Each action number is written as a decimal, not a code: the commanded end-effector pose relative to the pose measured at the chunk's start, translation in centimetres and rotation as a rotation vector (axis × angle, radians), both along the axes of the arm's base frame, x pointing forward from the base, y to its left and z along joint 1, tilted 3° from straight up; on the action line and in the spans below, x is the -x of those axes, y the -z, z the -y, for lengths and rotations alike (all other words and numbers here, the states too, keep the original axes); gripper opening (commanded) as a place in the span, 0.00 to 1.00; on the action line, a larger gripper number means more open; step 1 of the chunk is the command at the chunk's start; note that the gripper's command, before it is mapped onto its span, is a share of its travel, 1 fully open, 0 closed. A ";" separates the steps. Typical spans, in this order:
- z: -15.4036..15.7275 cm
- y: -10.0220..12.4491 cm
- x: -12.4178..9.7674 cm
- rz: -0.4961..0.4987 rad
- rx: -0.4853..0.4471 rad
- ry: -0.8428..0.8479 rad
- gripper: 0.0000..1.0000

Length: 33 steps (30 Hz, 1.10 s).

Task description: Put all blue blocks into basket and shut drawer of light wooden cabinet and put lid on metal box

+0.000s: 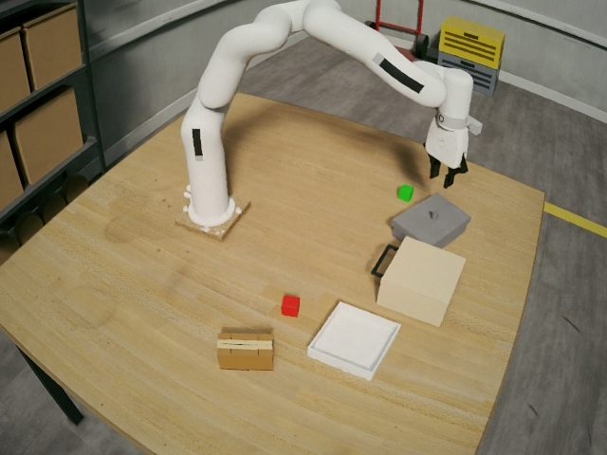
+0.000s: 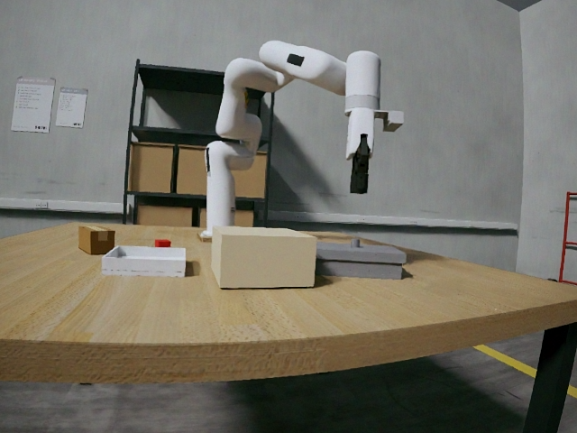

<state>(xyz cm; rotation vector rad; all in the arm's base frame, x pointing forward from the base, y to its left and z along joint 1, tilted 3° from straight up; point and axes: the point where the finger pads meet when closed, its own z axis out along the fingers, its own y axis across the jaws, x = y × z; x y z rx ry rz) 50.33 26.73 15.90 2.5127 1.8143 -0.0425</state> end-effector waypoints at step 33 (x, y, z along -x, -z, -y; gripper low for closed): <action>0.1 2.7 -0.1 0.004 -0.003 -0.001 0.44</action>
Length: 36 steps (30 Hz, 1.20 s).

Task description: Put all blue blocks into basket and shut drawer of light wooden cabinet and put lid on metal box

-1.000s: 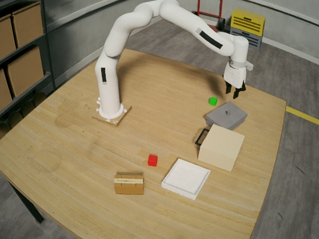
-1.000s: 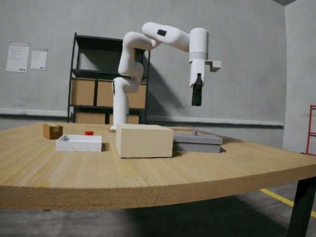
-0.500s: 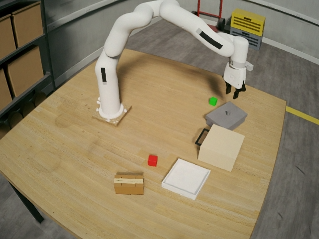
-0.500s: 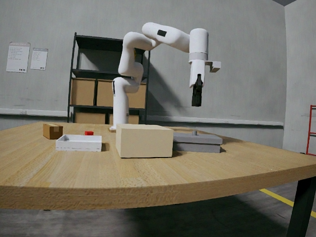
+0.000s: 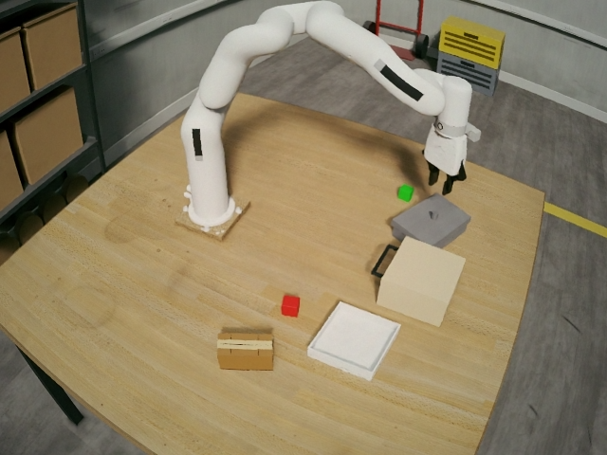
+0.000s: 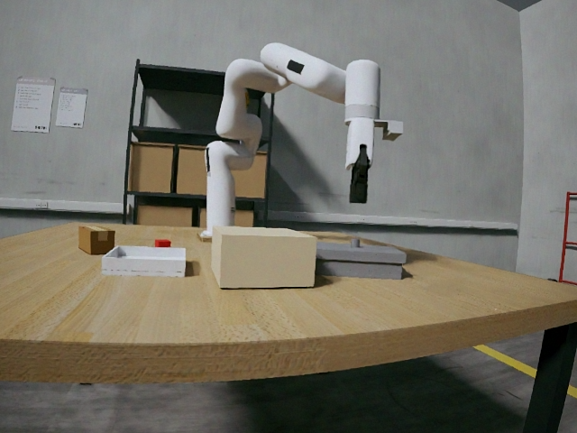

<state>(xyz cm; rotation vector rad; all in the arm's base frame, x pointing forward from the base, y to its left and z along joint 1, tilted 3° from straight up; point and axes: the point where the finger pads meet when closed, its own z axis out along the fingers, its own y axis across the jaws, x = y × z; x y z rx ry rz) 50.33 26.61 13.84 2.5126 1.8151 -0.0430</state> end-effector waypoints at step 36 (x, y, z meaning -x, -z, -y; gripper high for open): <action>0.3 6.4 -0.2 0.005 -0.003 0.000 0.44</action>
